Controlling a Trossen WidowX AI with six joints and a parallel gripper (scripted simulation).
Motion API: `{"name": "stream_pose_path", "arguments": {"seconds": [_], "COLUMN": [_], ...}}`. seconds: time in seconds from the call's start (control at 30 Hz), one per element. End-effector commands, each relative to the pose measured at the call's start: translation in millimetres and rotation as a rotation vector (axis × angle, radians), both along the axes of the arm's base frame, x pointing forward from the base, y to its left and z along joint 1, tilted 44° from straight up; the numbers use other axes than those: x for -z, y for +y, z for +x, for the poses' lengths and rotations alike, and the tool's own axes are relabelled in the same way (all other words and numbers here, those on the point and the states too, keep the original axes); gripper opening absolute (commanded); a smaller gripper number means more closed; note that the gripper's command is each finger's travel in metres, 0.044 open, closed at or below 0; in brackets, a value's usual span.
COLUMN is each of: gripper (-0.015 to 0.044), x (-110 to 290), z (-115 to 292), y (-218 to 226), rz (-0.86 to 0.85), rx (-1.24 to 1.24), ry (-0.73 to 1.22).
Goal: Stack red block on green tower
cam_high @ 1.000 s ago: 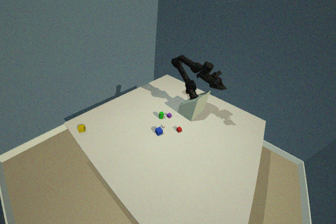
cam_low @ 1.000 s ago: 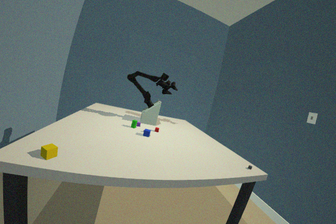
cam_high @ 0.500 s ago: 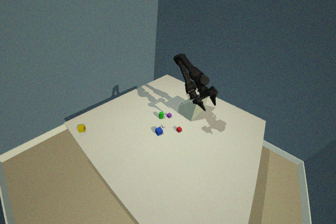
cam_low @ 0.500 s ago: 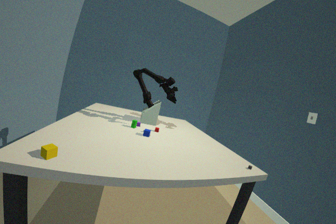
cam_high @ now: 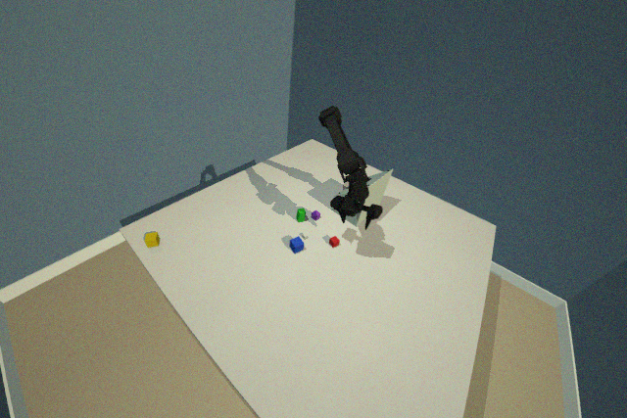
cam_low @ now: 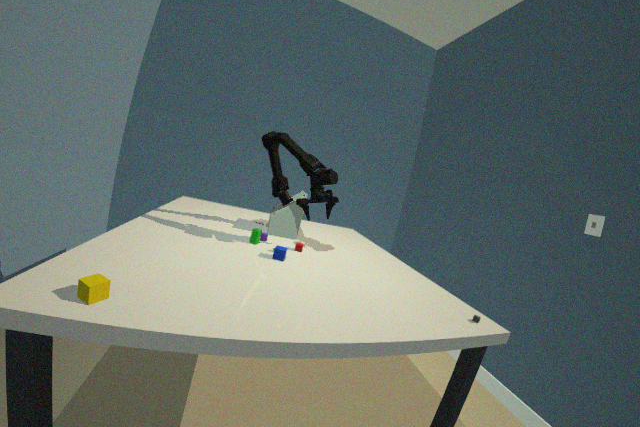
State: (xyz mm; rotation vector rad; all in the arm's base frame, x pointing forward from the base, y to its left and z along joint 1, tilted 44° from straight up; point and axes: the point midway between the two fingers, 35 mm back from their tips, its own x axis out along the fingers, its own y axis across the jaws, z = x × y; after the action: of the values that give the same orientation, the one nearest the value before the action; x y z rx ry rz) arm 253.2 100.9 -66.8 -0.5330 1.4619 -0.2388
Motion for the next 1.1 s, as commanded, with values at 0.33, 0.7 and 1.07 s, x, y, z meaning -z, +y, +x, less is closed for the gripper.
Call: {"name": "stream_pose_path", "arguments": {"seconds": [0.33,0.7,1.07], "gripper": [0.0440,0.0440,0.0440], "x": [10.0,40.1,47.1], "z": [19.0,18.5,18.1], "y": [-78.4,-111.0,-118.4], "rz": [-0.242,-0.245,-0.245], "rx": [0.432,0.432,0.432], "ry": [-0.190,-0.191,-0.190]}}
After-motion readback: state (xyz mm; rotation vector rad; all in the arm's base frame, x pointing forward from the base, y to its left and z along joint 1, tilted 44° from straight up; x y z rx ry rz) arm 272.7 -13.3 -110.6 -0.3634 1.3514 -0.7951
